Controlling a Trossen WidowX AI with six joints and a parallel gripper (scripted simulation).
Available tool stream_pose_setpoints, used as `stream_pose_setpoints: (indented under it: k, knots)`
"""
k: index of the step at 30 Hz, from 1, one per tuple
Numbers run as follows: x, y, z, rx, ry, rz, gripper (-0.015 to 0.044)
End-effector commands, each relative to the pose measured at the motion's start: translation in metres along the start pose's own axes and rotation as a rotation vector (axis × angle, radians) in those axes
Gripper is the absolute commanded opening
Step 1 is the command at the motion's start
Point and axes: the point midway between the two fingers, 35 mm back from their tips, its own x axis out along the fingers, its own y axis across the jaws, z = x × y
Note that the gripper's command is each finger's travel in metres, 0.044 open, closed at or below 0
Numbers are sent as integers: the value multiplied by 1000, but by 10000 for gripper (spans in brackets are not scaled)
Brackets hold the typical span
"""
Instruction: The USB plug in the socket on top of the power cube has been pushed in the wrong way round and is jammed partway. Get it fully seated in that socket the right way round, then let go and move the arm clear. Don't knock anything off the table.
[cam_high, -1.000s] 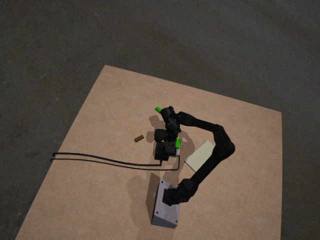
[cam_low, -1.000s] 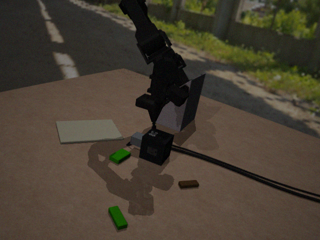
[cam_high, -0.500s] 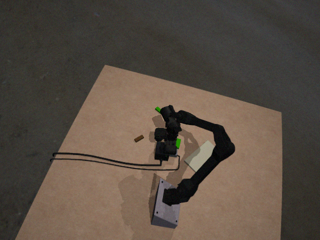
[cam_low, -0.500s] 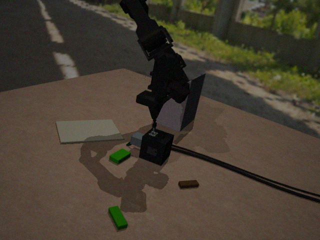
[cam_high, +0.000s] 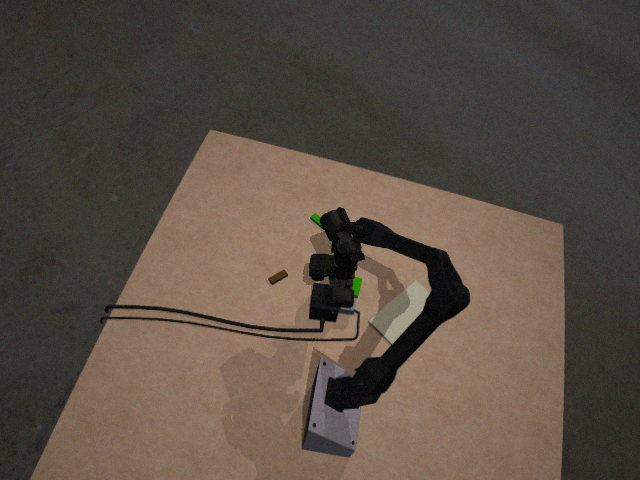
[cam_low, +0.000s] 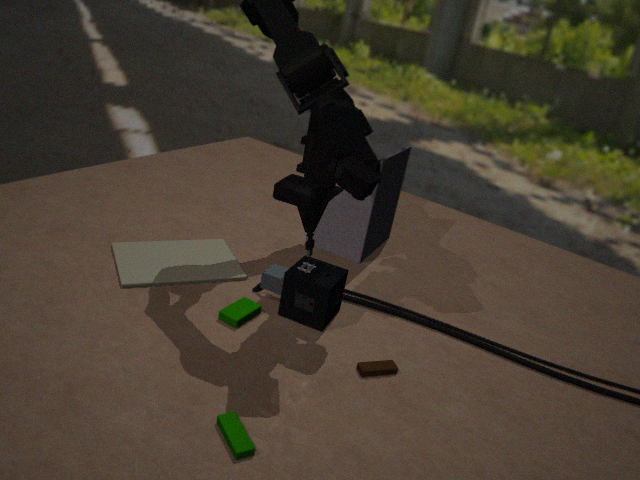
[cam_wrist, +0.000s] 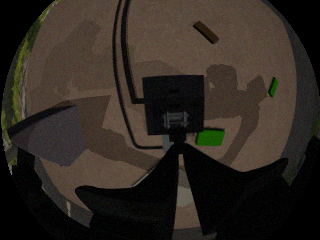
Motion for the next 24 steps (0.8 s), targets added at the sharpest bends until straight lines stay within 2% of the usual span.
stream_pose_setpoints:
  k: [1, 8, 24]
  knots:
    - [-3, -2, 0, 9, -6, -6, 0]
    - [-1, 0, 0, 87, -1, -2, 0]
    - [0, 0, 0, 511, -1, -1, 0]
